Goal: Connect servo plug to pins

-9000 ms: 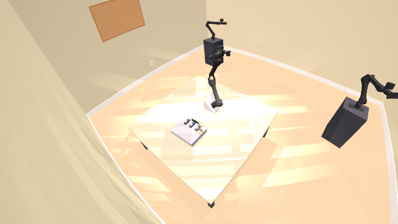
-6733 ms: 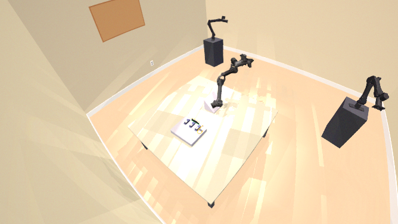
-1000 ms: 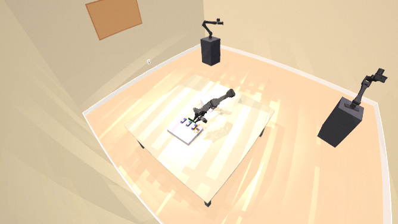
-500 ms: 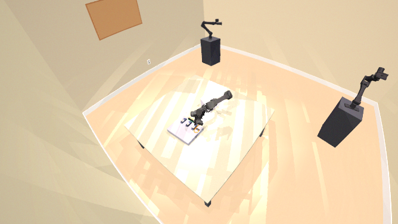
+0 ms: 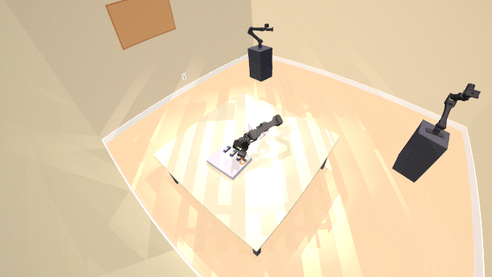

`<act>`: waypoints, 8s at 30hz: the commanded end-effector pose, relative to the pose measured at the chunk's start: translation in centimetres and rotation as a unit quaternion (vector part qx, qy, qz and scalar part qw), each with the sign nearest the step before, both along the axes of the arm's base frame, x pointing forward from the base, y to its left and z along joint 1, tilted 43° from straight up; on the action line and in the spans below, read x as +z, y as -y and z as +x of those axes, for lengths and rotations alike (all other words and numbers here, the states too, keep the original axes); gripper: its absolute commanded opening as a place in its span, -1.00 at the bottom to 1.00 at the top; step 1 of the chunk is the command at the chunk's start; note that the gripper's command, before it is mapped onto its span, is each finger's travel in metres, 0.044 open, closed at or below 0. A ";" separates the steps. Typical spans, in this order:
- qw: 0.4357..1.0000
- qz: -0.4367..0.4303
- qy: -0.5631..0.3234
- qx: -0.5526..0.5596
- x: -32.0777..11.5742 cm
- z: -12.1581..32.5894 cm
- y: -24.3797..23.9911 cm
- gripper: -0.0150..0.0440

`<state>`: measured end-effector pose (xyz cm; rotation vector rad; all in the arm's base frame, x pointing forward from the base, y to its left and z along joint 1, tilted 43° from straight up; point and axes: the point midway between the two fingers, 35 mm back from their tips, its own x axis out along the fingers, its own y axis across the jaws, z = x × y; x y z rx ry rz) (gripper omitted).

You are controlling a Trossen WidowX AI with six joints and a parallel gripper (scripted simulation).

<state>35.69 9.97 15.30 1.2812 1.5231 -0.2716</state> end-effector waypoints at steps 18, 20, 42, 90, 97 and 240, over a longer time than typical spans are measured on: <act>0.963 0.063 -0.245 -0.094 -1.6 -1.1 -1.9 -0.10; 0.963 0.063 -0.245 -0.094 -1.6 -1.1 -2.0 -0.10; 0.963 0.064 -0.245 -0.094 -4.5 -1.5 -4.6 -0.10; 0.989 0.053 -0.084 0.113 -2.4 -3.9 3.2 -0.49; 0.981 0.049 -0.025 0.187 -3.2 -5.2 4.4 -0.49; 0.828 0.039 0.247 0.501 -4.8 -6.8 8.4 1.00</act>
